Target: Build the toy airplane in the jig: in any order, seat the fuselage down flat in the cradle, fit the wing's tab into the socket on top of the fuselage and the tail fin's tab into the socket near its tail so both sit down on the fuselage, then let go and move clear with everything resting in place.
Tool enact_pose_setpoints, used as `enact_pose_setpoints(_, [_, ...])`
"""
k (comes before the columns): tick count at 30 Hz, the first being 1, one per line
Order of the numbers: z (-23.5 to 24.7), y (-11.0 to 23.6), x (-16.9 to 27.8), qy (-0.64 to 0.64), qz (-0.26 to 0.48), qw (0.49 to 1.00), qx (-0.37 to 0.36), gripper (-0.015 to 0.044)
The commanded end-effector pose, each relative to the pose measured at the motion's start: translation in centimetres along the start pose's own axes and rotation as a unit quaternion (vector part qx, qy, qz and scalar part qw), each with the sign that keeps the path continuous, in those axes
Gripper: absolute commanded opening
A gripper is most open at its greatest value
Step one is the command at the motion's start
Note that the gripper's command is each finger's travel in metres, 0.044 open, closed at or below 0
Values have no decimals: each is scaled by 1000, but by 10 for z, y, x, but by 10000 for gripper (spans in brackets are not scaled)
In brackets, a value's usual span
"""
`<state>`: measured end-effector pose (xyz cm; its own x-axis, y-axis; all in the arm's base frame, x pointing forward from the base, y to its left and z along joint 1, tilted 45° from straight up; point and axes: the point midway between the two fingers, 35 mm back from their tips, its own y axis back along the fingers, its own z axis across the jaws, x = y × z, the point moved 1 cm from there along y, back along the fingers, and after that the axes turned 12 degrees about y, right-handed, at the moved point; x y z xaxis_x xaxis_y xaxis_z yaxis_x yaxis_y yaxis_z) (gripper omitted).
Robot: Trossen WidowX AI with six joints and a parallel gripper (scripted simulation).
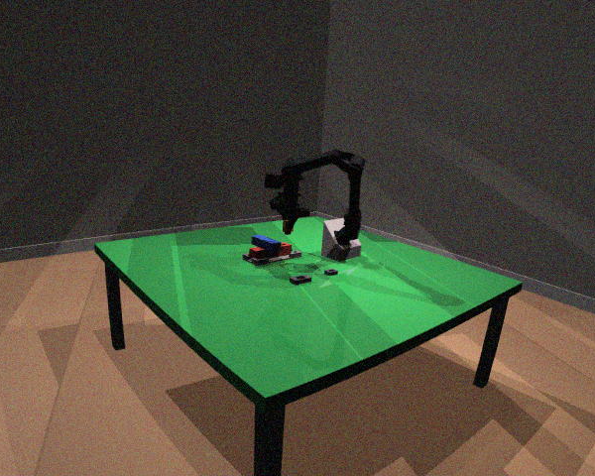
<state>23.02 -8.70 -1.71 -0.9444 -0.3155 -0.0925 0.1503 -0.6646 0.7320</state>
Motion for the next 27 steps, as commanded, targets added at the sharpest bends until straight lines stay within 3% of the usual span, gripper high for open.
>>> enact_pose_setpoints(1, [-14, -5, 5, 11, 0, 1000, 0, 0])
enact_pose_setpoints(12, [-39, -19, 20, 30, 0, 1000, -7, 0])
enact_pose_setpoints(15, [-39, -18, 19, 30, 0, 1000, -7, 65])
enact_pose_setpoints(27, [-39, -19, 20, 30, 0, 1000, -7, 65])
